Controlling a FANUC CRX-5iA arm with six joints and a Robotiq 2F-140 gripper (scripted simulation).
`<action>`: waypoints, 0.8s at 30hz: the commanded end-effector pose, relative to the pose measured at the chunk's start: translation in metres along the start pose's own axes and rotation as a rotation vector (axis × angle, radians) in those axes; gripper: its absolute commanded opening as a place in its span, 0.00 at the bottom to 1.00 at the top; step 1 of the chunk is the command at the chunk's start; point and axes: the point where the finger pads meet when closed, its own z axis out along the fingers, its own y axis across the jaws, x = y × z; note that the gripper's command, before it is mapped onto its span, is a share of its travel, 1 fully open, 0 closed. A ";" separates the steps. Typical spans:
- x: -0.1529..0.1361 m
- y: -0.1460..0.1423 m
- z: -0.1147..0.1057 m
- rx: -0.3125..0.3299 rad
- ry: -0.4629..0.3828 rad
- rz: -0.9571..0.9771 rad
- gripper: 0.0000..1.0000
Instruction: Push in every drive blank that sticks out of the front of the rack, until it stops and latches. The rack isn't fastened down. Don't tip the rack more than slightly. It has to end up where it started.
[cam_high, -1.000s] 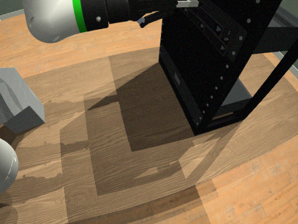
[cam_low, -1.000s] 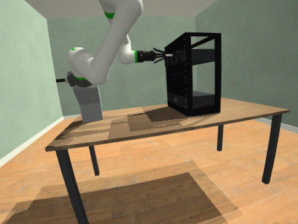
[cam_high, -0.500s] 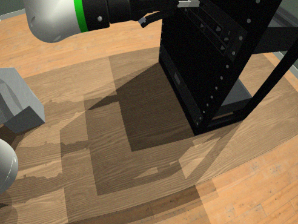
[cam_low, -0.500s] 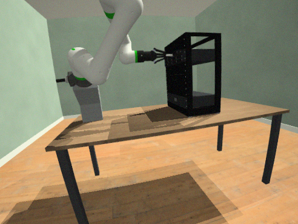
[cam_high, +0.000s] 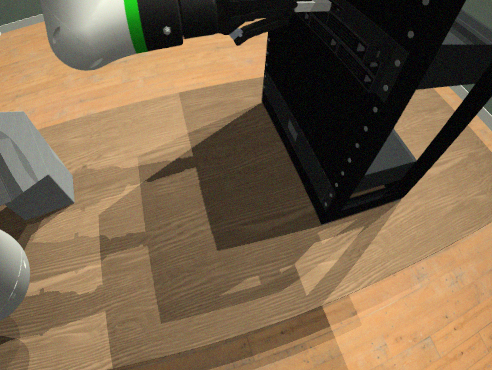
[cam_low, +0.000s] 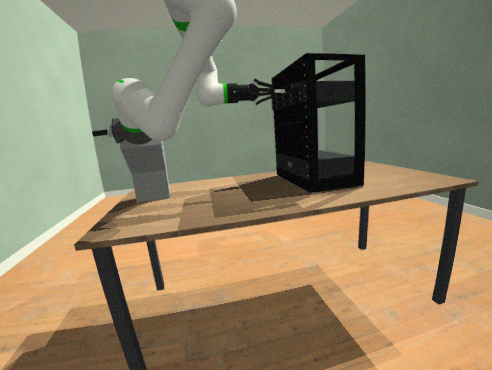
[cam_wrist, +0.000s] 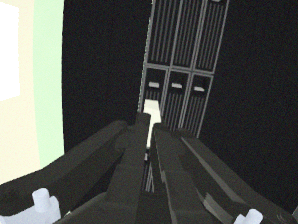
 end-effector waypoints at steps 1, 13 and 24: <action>0.000 -0.001 0.000 0.002 0.000 0.001 0.10; 0.000 -0.001 0.003 0.002 0.000 0.001 0.10; 0.000 -0.001 0.003 0.002 0.000 0.001 0.10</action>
